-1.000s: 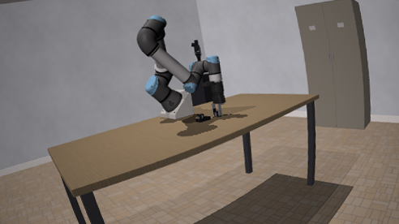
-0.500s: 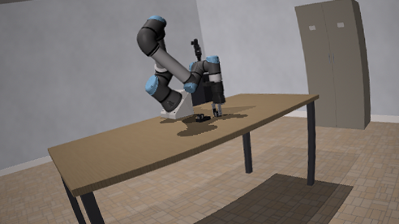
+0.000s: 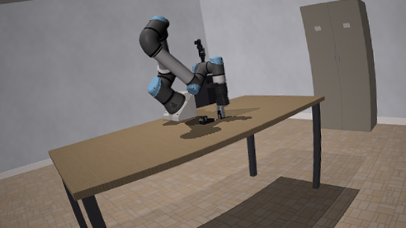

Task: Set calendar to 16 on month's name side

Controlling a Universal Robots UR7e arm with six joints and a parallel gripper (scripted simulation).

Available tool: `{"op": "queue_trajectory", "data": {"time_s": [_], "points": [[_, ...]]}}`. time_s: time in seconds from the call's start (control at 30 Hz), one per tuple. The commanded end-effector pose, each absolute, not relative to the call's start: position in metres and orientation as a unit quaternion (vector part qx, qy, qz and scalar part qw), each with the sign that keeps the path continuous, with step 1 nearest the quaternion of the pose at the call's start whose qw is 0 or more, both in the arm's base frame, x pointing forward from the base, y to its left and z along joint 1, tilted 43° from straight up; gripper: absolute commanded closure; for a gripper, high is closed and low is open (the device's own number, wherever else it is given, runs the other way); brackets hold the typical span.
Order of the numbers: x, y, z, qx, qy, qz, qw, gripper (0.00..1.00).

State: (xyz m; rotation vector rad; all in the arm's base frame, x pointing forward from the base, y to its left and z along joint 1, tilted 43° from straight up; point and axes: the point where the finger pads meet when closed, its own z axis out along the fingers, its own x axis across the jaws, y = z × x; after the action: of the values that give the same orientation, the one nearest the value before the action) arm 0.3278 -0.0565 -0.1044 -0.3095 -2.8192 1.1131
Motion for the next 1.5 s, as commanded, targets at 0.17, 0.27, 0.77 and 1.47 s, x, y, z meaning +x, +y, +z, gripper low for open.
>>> {"op": "queue_trajectory", "data": {"time_s": [0.17,0.27,0.77,1.47], "points": [[0.328,-0.056,-0.104,-0.101,-0.924,0.365,0.047,0.43],[0.328,-0.056,-0.104,-0.101,-0.924,0.365,0.047,0.43],[0.328,-0.056,-0.104,-0.101,-0.924,0.365,0.047,0.43],[0.337,-0.020,-0.064,-0.101,-0.924,0.365,0.047,0.43]]}}
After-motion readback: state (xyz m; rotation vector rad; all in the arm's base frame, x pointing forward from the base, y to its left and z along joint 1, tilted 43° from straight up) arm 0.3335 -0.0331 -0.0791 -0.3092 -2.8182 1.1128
